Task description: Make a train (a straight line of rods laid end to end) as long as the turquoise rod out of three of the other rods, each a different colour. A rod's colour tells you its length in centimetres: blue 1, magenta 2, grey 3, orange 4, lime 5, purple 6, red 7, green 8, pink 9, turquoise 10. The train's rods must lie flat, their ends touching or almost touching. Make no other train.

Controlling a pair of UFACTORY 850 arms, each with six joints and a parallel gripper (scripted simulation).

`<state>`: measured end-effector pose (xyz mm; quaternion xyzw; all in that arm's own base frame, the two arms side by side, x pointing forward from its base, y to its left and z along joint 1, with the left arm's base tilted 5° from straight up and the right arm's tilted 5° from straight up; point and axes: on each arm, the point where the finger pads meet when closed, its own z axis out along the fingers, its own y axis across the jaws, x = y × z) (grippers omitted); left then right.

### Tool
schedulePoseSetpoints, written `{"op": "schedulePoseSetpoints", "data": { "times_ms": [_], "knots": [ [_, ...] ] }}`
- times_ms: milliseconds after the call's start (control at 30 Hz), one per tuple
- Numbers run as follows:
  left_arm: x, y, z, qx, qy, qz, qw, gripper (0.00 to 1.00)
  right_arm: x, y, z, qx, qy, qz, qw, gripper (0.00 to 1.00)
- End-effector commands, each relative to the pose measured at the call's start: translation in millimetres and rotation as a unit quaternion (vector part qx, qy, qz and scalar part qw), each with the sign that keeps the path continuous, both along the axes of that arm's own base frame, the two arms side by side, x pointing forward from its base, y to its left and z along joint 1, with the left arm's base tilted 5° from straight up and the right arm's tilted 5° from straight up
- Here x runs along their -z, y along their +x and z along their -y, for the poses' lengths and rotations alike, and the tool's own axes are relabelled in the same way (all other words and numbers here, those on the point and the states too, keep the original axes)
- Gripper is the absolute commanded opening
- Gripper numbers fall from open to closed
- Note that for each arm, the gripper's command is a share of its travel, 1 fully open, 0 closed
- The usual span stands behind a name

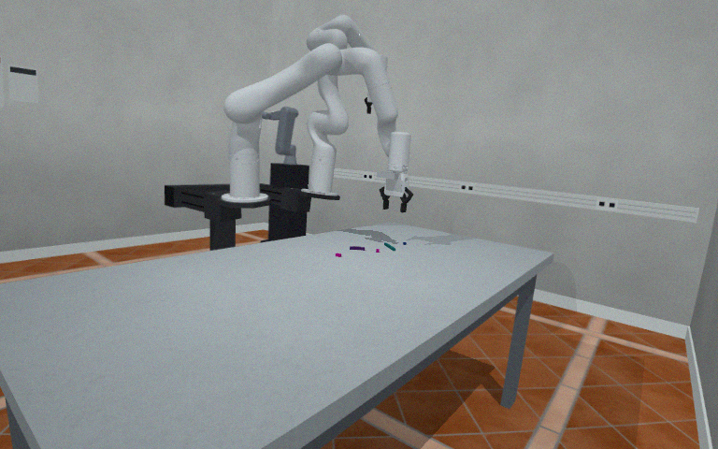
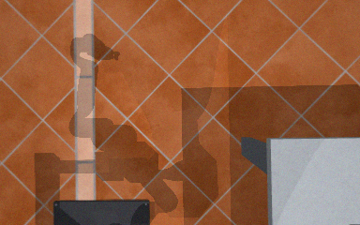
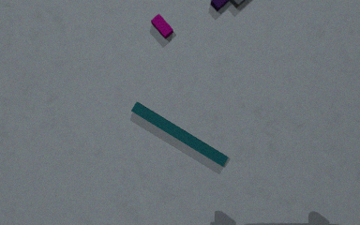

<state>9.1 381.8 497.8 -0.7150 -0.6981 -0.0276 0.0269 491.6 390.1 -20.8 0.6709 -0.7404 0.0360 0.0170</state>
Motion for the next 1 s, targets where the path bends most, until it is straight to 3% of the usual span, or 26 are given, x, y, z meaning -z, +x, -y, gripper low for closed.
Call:
{"op": "schedulePoseSetpoints", "data": {
  "times_ms": [0, 433, 500, 967],
  "knots": [
    [-1, 0, 0, 0.0, 0.001, 0.0, 1.0, 1.0, 2, 3, -4, 0.056, 0.001, 0.006, 0.998, 1.0],
    [-1, 0, 0, 0.0, 0.001, 0.0, 1.0, 1.0, 15, 11, -13, 0.238, 0.006, 0.02, 0.971, 1.0],
    [-1, 0, 0, 0.0, 0.001, 0.0, 1.0, 1.0, 15, 11, -13, 0.238, 0.006, 0.02, 0.971, 1.0],
    [-1, 0, 0, 0.0, 0.001, 0.0, 1.0, 1.0, 28, 19, -23, 0.43, 0.011, 0.035, 0.902, 1.0]
  ]
}}
